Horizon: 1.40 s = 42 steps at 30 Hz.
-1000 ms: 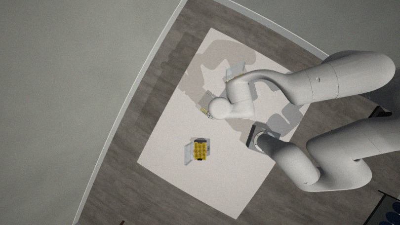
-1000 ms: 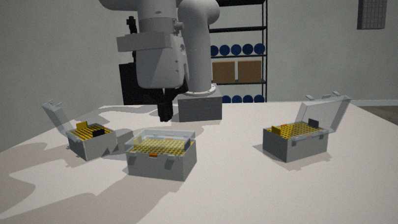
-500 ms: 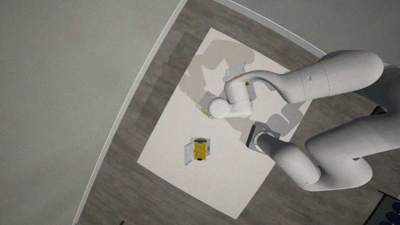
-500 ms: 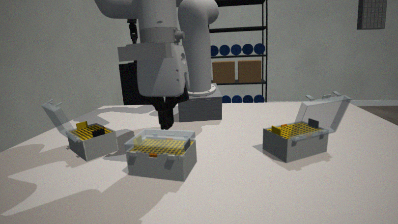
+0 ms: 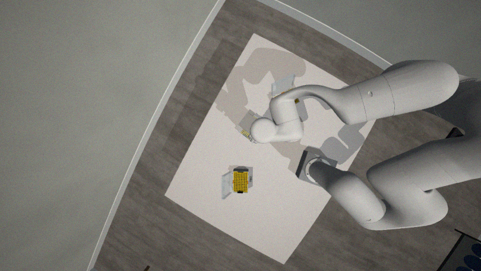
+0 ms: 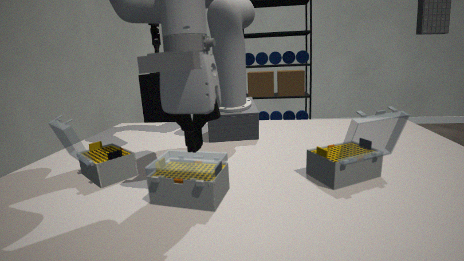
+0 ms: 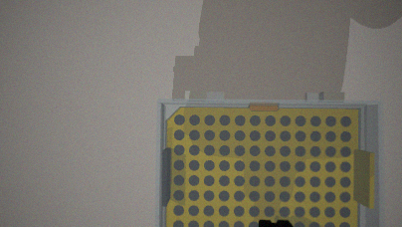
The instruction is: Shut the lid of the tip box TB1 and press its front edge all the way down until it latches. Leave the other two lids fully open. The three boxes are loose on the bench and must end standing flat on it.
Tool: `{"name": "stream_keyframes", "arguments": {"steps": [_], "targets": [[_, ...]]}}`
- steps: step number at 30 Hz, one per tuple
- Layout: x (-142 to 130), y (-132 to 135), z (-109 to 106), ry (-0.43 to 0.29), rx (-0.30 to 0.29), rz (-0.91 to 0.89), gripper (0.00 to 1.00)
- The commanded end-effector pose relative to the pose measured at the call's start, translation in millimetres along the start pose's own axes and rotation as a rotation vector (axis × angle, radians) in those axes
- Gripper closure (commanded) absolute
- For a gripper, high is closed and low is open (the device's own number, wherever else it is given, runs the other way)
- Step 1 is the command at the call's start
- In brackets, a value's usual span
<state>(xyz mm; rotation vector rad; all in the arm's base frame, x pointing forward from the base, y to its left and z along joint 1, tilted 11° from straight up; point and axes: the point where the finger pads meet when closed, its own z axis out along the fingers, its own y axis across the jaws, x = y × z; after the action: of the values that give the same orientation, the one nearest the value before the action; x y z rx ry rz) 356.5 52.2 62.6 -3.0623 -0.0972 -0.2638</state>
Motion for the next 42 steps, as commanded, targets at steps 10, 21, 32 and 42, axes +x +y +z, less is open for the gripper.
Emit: {"name": "stream_keyframes", "arguments": {"steps": [10,21,32,42], "targets": [[0.9,-0.1,3.3,0.002,0.000,0.000,1.00],[0.9,-0.1,6.3,0.002,0.000,0.000,1.00],[0.9,-0.1,6.4,0.002,0.000,0.000,1.00],[0.9,-0.1,6.4,0.002,0.000,0.000,1.00]]}}
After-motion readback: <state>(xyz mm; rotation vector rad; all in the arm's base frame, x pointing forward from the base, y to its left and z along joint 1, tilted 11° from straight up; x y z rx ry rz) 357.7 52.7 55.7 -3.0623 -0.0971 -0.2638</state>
